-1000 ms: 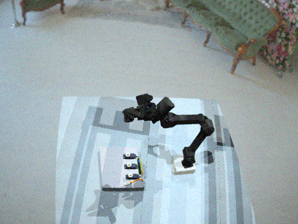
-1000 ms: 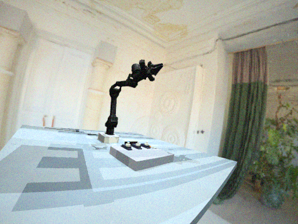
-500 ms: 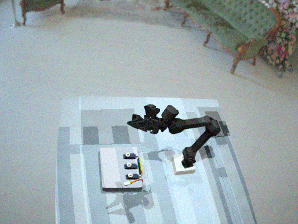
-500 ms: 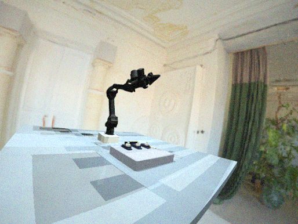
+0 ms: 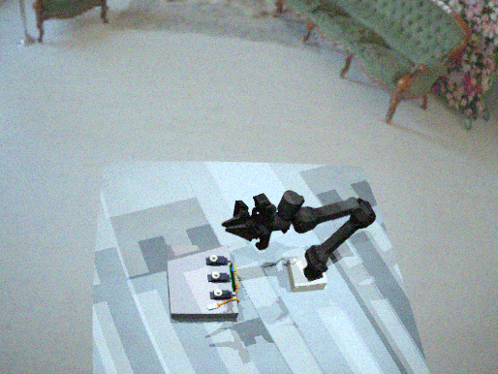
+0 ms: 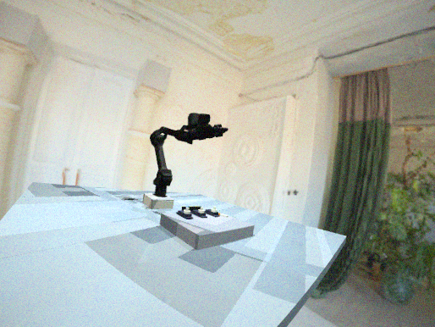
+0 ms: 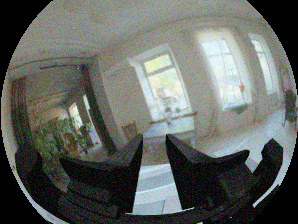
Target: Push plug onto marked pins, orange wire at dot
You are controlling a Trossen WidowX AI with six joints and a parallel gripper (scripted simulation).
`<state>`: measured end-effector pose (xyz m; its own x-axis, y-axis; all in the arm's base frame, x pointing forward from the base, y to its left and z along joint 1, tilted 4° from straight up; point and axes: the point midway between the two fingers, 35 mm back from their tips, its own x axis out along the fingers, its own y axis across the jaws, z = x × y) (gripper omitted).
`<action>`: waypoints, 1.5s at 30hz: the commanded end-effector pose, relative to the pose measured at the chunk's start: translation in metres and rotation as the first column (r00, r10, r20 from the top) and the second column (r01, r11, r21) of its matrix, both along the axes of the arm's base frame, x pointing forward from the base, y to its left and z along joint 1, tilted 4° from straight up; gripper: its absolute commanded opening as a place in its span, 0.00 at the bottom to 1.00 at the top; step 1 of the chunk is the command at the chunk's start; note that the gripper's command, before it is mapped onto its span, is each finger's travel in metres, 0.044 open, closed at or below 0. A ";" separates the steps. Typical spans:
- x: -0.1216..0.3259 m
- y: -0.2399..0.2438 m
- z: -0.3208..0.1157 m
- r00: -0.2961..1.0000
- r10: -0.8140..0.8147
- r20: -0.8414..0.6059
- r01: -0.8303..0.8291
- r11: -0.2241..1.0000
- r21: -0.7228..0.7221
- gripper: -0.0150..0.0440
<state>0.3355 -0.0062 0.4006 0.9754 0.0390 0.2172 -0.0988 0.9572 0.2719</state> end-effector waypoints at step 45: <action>0.076 0.040 -0.238 0.311 -0.100 -0.945 -0.281 0.940 -0.192 0.45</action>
<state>0.4098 0.0314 0.1763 0.5627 0.0199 -0.8264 -0.0534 0.9985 -0.0122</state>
